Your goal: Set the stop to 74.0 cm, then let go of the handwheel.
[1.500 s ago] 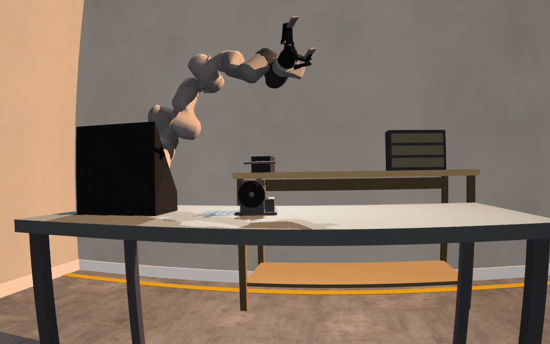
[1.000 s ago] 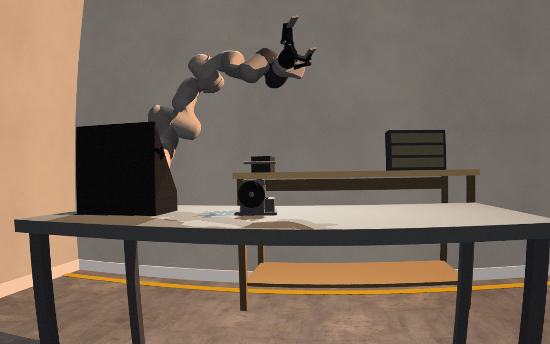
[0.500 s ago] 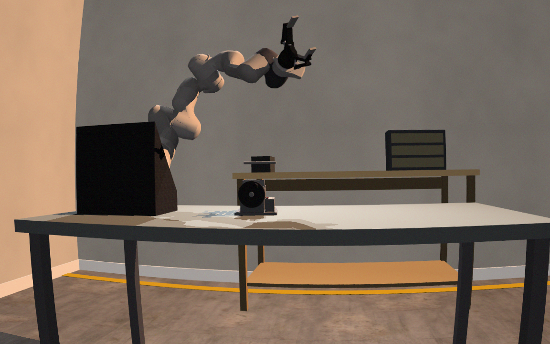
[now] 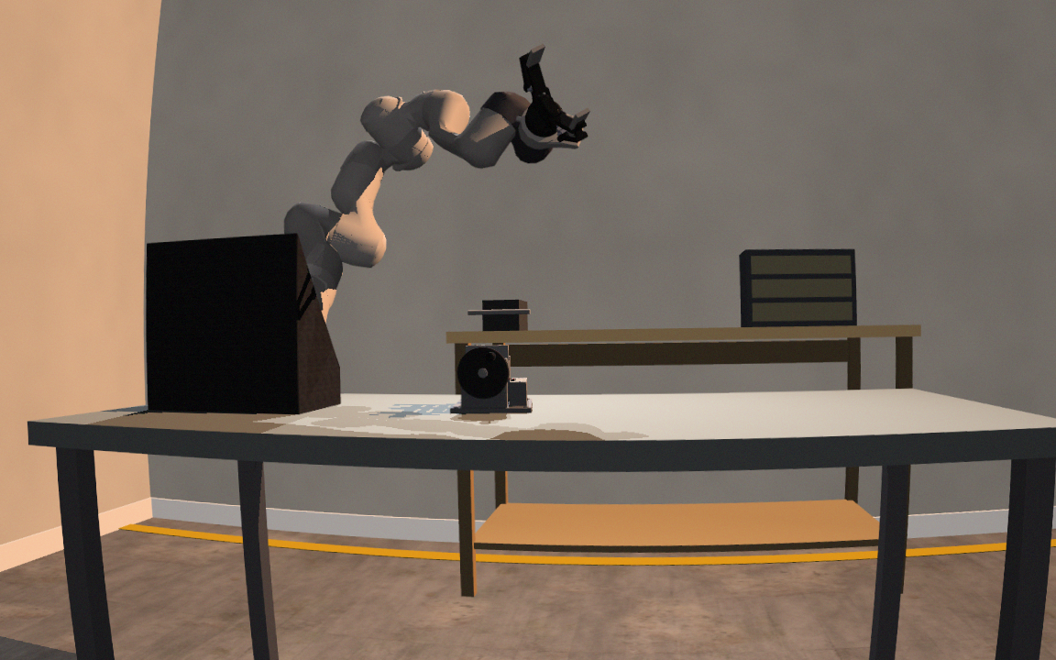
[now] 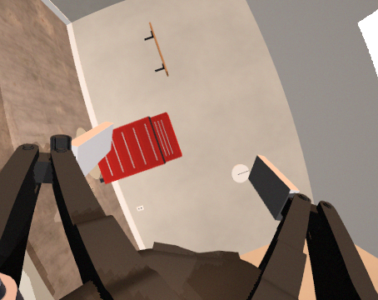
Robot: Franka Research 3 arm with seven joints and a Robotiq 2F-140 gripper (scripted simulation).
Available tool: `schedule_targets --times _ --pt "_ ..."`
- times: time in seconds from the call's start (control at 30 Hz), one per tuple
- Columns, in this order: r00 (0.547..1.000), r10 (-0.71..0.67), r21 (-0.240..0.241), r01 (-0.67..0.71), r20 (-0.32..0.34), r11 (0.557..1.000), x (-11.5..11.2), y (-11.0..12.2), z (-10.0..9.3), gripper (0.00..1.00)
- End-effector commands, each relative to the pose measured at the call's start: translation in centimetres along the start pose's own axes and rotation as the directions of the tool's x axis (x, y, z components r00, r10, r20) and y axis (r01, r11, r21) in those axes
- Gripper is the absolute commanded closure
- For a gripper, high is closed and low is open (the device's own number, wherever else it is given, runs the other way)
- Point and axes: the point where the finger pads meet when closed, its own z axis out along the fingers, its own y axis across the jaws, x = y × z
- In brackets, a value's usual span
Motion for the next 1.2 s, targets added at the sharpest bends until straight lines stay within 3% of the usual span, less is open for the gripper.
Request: schedule_targets --times 0.0,0.03,0.07,0.17,0.2,0.23,0.27,0.3,0.33,0.37,0.4,0.43,0.47,0.5,0.53,0.57,0.6,0.63,0.67,0.73,0.77,0.8,0.9,0.93,1.13,1.17 --pt "0.982 0.079 0.033 -0.086 0.17 0.996 -4.9 -0.8 2.7 0.0" --pt "0.95 0.136 0.059 -0.158 0.281 0.986 -8.0 -2.1 3.6 0.0" --pt "0.944 0.142 0.061 -0.168 0.298 0.984 -9.0 -2.4 4.1 0.0" --pt "0.944 0.142 0.061 -0.168 0.298 0.984 -9.0 -2.4 4.1 0.0" --pt "0.879 0.199 0.081 -0.258 0.434 0.963 -13.3 -4.4 5.0 0.0" --pt "0.879 0.199 0.081 -0.258 0.434 0.963 -13.3 -4.4 5.0 0.0" --pt "0.813 0.236 0.09 -0.331 0.532 0.939 -16.5 -6.4 5.0 0.0" --pt "0.786 0.241 0.091 -0.352 0.569 0.932 -17.7 -6.9 5.2 0.0" --pt "0.786 0.241 0.091 -0.352 0.569 0.932 -17.7 -6.9 5.2 0.0" --pt "0.71 0.266 0.091 -0.422 0.652 0.902 -20.7 -9.1 4.7 0.0" --pt "0.67 0.265 0.089 -0.444 0.693 0.891 -21.6 -9.6 4.8 0.0" --pt "0.669 0.265 0.089 -0.445 0.694 0.891 -21.6 -9.6 4.8 0.0" --pt "0.583 0.277 0.08 -0.511 0.763 0.856 -24.5 -12.3 3.8 0.0" --pt "0.539 0.268 0.075 -0.532 0.798 0.844 -24.9 -12.5 3.7 0.0" --pt "0.536 0.268 0.075 -0.533 0.801 0.843 -24.9 -12.5 3.7 0.0" --pt "0.442 0.266 0.058 -0.594 0.857 0.802 -27.5 -15.3 2.1 0.0" --pt "0.397 0.25 0.052 -0.611 0.883 0.79 -27.5 -15.3 2.1 0.0" --pt "0.397 0.25 0.052 -0.611 0.883 0.79 -27.5 -15.3 2.1 0.0" --pt "0.295 0.231 0.027 -0.668 0.927 0.744 -29.2 -17.9 0.3 0.0" --pt "0.295 0.231 0.027 -0.668 0.927 0.744 -29.2 -17.9 0.3 0.0" --pt "0.263 0.216 0.021 -0.678 0.94 0.735 -29.2 -17.9 0.3 0.0" --pt "0.143 0.172 -0.013 -0.731 0.975 0.682 -30.2 -20.2 -1.6 0.0" --pt "0.143 0.172 -0.013 -0.731 0.975 0.682 -30.2 -20.2 -1.6 0.0" --pt "0.042 0.125 -0.048 -0.771 0.991 0.635 -30.7 -22.0 -3.4 0.0" --pt "0.042 0.125 -0.048 -0.771 0.991 0.635 -30.7 -22.0 -3.4 0.0" --pt "-0.037 0.081 -0.079 -0.8 0.996 0.595 -30.7 -23.3 -4.8 0.0"
